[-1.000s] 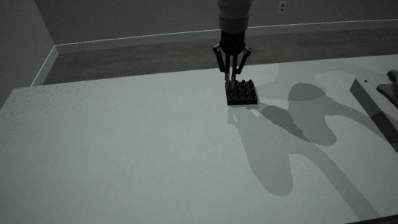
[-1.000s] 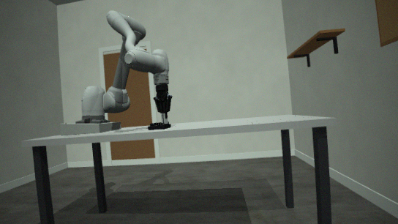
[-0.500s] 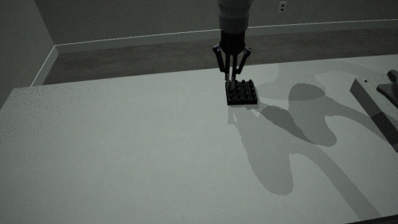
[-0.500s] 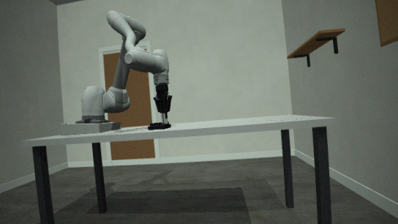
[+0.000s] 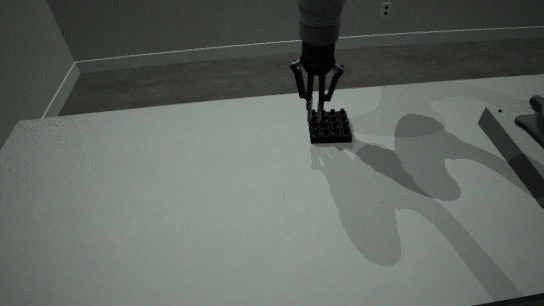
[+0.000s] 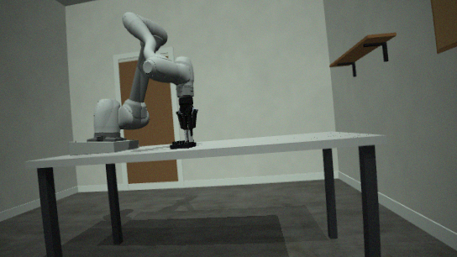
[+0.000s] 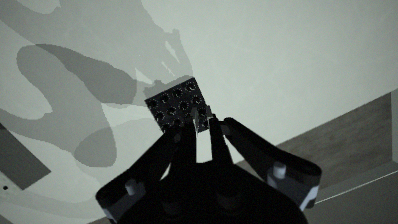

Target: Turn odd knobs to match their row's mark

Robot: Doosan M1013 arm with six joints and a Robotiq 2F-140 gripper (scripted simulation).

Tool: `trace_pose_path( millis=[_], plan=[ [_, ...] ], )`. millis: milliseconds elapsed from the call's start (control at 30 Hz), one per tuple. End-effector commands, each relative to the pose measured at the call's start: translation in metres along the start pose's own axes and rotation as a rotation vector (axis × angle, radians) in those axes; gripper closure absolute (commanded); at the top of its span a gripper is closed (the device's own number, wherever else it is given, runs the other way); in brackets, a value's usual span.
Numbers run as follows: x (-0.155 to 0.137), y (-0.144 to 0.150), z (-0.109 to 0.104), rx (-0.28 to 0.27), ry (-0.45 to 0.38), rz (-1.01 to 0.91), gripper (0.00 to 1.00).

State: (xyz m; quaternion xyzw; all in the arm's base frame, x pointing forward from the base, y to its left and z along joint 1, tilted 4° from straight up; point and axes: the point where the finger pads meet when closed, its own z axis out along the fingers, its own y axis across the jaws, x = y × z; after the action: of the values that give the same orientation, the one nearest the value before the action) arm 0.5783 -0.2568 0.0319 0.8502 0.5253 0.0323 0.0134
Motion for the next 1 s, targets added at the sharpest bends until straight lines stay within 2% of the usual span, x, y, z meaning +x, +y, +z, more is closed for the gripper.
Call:
trace_pose_path(
  millis=[0, 367, 967],
  plan=[
    [0.0, 0.0, 0.0, 0.0, 0.0, 0.0, 0.88],
    [0.0, 0.0, -0.002, 0.0, 0.0, 0.0, 0.88],
    [0.0, 0.0, -0.037, 0.0, 0.0, 0.0, 0.88]
  ],
)
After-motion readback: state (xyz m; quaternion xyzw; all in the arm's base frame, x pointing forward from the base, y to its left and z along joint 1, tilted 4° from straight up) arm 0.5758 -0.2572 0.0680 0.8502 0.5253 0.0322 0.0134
